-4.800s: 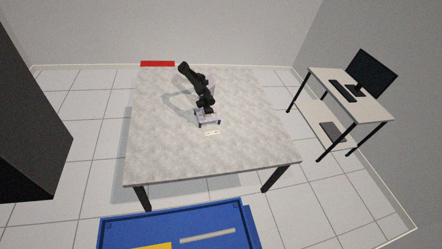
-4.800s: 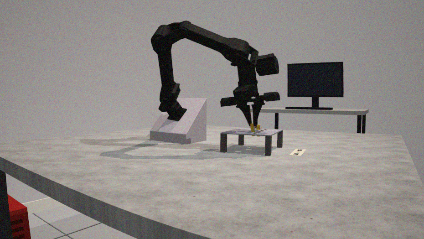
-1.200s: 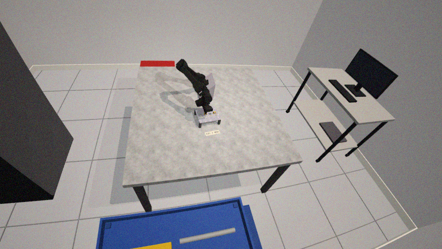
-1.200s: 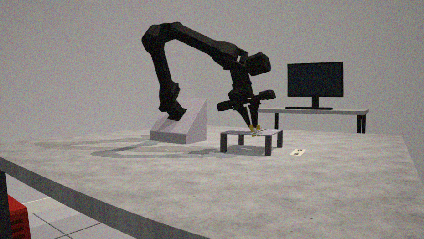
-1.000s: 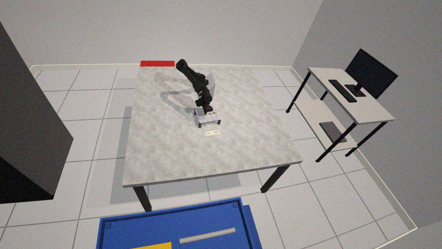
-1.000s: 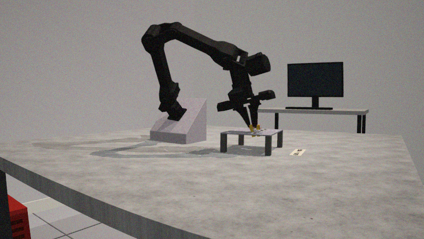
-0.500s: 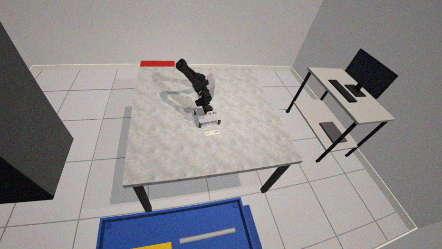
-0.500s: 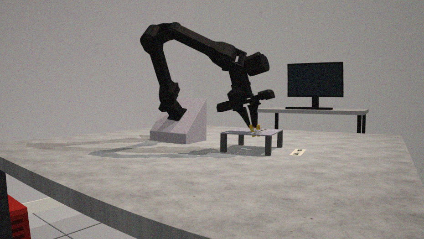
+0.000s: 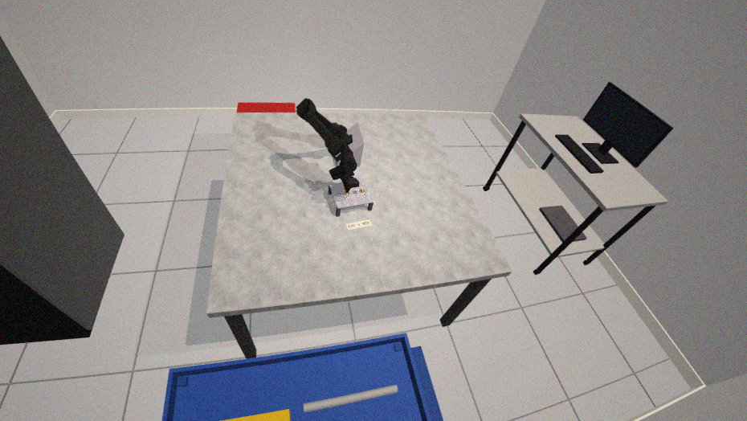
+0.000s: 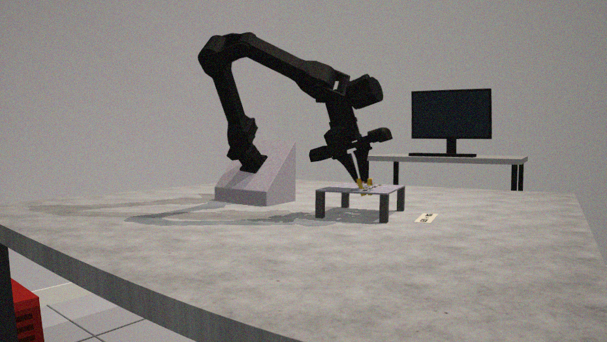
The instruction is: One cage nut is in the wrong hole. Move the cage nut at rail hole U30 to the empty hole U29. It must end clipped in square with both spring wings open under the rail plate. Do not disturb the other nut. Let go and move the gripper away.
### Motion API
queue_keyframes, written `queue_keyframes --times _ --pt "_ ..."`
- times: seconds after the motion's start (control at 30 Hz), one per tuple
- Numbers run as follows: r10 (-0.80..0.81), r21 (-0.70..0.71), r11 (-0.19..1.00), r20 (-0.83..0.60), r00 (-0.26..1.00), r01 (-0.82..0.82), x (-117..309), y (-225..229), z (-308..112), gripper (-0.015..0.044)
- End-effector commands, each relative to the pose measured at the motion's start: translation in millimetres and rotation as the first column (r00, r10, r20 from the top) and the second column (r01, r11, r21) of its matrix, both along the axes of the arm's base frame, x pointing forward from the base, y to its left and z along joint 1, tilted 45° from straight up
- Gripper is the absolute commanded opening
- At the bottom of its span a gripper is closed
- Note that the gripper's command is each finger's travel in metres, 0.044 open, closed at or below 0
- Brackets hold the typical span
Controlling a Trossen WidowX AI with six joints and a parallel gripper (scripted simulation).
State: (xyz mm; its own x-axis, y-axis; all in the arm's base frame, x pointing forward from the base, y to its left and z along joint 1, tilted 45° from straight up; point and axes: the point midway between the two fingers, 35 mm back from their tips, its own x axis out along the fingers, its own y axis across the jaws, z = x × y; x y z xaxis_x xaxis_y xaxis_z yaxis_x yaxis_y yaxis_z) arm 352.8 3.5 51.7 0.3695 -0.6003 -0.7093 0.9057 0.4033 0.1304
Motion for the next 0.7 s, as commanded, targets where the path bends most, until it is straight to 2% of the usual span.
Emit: queue_keyframes --times 0.0,0.67 --pt "0.008 0.003 1.0 -0.003 1.0 -0.008 -1.2 0.0 -1.3 0.0027" --pt "0.024 0.008 1.0 0.012 1.0 -0.024 -2.2 -0.7 -1.7 0.0027"
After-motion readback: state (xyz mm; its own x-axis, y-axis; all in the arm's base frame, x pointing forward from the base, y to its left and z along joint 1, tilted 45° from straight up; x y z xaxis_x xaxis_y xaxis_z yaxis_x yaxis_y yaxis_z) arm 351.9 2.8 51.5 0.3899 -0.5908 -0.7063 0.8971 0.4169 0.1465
